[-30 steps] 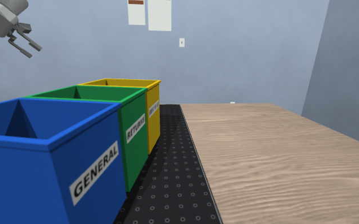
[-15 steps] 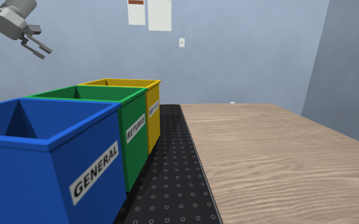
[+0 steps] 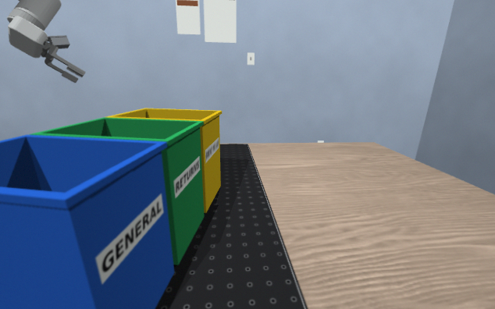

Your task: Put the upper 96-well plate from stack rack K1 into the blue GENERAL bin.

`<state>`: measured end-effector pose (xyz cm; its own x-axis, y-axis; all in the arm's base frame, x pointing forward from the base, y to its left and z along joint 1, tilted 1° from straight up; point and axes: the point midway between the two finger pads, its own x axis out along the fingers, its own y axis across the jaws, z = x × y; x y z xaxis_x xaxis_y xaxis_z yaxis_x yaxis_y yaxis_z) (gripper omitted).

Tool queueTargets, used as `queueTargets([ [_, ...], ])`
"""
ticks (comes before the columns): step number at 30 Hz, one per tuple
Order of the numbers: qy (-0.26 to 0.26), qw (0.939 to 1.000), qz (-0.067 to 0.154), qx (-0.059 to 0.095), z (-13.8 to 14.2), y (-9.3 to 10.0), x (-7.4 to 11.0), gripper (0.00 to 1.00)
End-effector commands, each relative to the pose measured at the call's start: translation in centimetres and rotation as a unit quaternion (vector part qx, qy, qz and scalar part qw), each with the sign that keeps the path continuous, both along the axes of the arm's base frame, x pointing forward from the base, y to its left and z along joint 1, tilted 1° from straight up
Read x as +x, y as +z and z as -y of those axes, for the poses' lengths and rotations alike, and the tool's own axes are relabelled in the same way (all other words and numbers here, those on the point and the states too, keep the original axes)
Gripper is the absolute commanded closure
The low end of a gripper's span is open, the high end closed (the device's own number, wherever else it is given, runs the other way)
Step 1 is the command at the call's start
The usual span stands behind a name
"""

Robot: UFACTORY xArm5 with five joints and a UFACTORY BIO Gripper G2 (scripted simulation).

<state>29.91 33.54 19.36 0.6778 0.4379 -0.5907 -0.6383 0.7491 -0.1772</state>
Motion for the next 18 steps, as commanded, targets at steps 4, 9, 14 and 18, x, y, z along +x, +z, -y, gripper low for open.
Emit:
queueTargets([
  [4, -0.029, 0.9993, 0.006, 0.024, 1.4, -0.2, 3.2, 0.63],
  [9, -0.061, 0.9966, 0.022, 0.052, 2.5, -0.2, 4.9, 0.63],
  [14, -0.061, 0.9966, 0.022, 0.052, 3.3, -0.2, 6.2, 0.63],
  [18, -0.092, 0.9920, 0.041, 0.077, 4.3, -0.2, 7.5, 0.63],
])
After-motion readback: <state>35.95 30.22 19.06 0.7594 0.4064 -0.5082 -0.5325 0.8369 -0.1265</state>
